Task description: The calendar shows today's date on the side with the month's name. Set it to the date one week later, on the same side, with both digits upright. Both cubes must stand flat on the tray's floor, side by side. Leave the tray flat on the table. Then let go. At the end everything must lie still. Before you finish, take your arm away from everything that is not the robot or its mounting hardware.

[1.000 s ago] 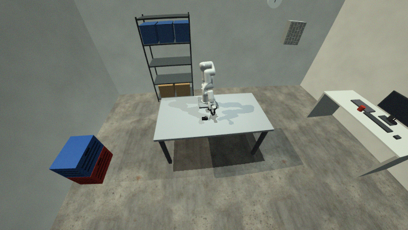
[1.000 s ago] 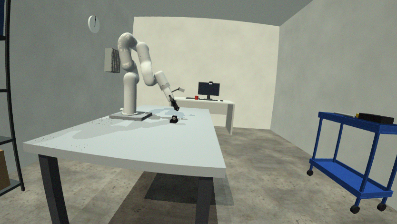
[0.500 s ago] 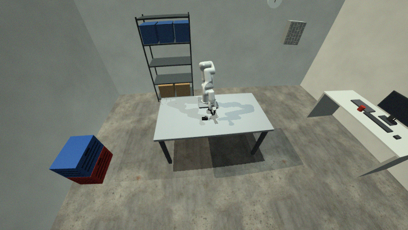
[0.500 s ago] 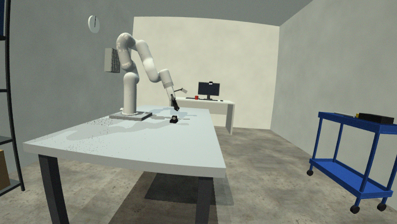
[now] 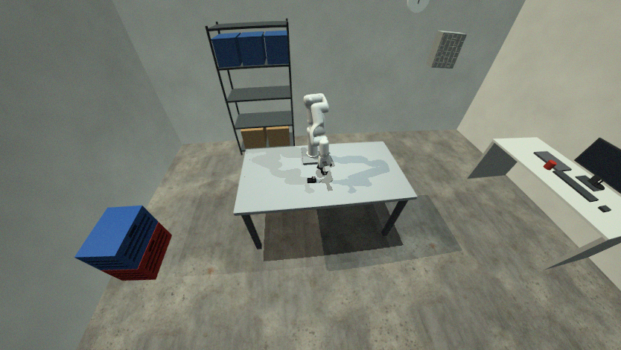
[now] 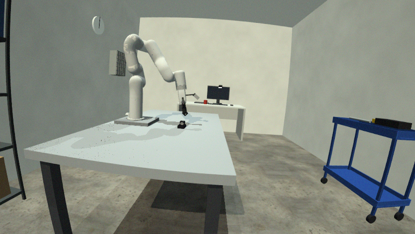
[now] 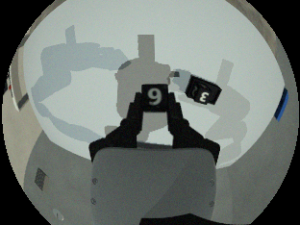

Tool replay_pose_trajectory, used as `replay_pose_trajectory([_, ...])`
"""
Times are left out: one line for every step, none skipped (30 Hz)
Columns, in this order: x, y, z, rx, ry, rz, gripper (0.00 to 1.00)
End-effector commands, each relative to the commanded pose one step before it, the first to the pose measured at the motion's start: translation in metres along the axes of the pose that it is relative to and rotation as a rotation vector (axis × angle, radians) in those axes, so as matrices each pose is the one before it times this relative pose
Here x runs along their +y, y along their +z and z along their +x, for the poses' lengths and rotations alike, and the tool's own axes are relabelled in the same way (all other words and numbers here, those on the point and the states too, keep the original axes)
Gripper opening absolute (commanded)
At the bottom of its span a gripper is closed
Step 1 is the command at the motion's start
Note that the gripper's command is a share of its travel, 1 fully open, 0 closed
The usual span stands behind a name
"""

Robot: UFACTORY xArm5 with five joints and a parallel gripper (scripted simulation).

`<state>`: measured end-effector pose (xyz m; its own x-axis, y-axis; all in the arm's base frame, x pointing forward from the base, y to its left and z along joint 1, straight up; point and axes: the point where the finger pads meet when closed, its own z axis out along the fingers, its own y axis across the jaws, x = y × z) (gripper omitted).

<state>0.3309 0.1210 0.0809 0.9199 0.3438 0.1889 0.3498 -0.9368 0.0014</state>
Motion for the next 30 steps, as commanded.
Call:
replay_pose_trajectory([-0.00018,-0.00012,0.00164,-0.02959,-0.00069,0.00032,0.29])
replay_pose_trajectory([-0.00034,0.00020,0.00055,-0.02248,0.00015,0.00030,0.29])
replay_pose_trajectory([-0.00045,0.00010,0.00064,-0.02943,0.00019,0.00032,0.29])
replay_pose_trajectory([-0.00045,-0.00008,0.00054,-0.02943,0.00019,0.00023,0.29])
replay_pose_trajectory([-0.00035,-0.00018,0.00034,-0.02248,0.00014,0.00012,0.29])
replay_pose_trajectory([-0.00018,-0.00013,0.00015,-0.01145,0.00007,0.00005,0.29])
replay_pose_trajectory([-0.00003,-0.00003,0.00003,-0.00210,0.00001,0.00001,0.29])
replay_pose_trajectory([0.00000,0.00002,0.00001,-0.00209,0.00001,0.00000,0.29])
replay_pose_trajectory([-0.00001,0.00010,0.00007,-0.01137,0.00004,0.00002,0.29])
replay_pose_trajectory([-0.00001,0.00014,0.00010,-0.02232,0.00008,0.00003,0.29])
replay_pose_trajectory([-0.00002,0.00007,0.00006,-0.02923,0.00011,0.00003,0.29])
replay_pose_trajectory([-0.00002,-0.00005,-0.00002,-0.02923,0.00011,0.00003,0.29])
replay_pose_trajectory([0.00000,0.00000,0.00000,0.00000,0.00000,0.00000,0.29])
replay_pose_trajectory([0.00000,0.00000,0.00000,0.00000,0.00000,0.00000,0.29])
replay_pose_trajectory([-0.00001,-0.00012,-0.00008,-0.02232,0.00008,0.00002,0.29])
replay_pose_trajectory([-0.00001,-0.00009,-0.00006,-0.01137,0.00004,0.00001,0.29])
replay_pose_trajectory([0.00000,-0.00002,-0.00001,-0.00209,0.00001,0.00000,0.29])
replay_pose_trajectory([-0.00006,0.00001,0.00009,-0.00212,0.00002,-0.00001,0.29])
replay_pose_trajectory([-0.00033,0.00004,0.00051,-0.01153,0.00011,-0.00009,0.29])
replay_pose_trajectory([-0.00064,0.00004,0.00096,-0.02264,0.00021,-0.00024,0.29])
replay_pose_trajectory([-0.00085,-0.00001,0.00118,-0.02964,0.00028,-0.00044,0.29])
replay_pose_trajectory([-0.00085,-0.00009,0.00109,-0.02964,0.00029,-0.00059,0.29])
replay_pose_trajectory([-0.00066,-0.00012,0.00077,-0.02264,0.00023,-0.00055,0.29])
replay_pose_trajectory([-0.00034,-0.00008,0.00037,-0.01153,0.00012,-0.00031,0.29])
replay_pose_trajectory([-0.00006,-0.00002,0.00007,-0.00212,0.00002,-0.00006,0.29])
replay_pose_trajectory([0.00001,0.00002,0.00004,-0.00211,0.00001,-0.00002,0.29])
replay_pose_trajectory([0.00006,0.00008,0.00019,-0.01149,0.00004,-0.00009,0.29])
replay_pose_trajectory([0.00011,0.00013,0.00034,-0.02256,0.00008,-0.00016,0.29])
replay_pose_trajectory([0.00015,0.00011,0.00038,-0.02953,0.00010,-0.00019,0.29])
replay_pose_trajectory([0.00000,0.00000,0.00000,0.00000,0.00000,0.00000,0.29])
